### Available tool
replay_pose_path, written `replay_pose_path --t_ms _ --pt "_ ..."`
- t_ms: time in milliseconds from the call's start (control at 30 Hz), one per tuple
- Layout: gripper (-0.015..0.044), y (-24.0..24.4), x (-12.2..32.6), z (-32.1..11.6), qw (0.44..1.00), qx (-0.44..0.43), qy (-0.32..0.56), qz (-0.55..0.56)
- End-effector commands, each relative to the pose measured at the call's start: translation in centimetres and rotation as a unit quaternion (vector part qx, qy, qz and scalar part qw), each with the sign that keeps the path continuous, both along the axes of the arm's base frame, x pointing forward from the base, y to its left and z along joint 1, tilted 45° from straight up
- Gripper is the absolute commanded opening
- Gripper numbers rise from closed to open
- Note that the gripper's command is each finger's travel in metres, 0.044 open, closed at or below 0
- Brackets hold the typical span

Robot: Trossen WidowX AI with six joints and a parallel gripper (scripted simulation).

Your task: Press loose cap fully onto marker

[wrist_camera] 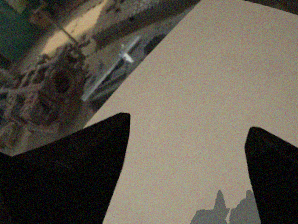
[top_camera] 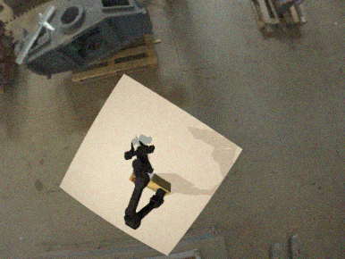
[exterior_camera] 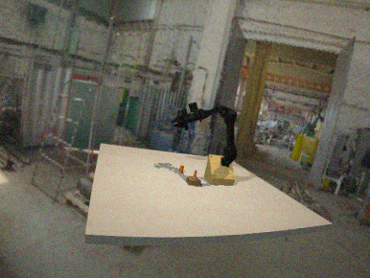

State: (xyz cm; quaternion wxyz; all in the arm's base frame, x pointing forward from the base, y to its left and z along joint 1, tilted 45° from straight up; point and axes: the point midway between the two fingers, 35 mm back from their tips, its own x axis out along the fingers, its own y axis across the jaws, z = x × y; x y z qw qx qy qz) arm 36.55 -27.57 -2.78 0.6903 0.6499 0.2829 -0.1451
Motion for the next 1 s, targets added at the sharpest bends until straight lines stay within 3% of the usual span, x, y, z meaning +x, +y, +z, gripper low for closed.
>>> replay_pose_path --t_ms 0,500,967 --pt "0.0241 7.3 -0.4 -2.6 0.956 -0.137 0.033 0.257" --pt "0.0241 15.4 -3.0 -3.7 0.802 -0.230 -0.015 0.552" --pt "0.0241 22.0 -7.1 -3.0 0.558 -0.245 -0.156 0.777"
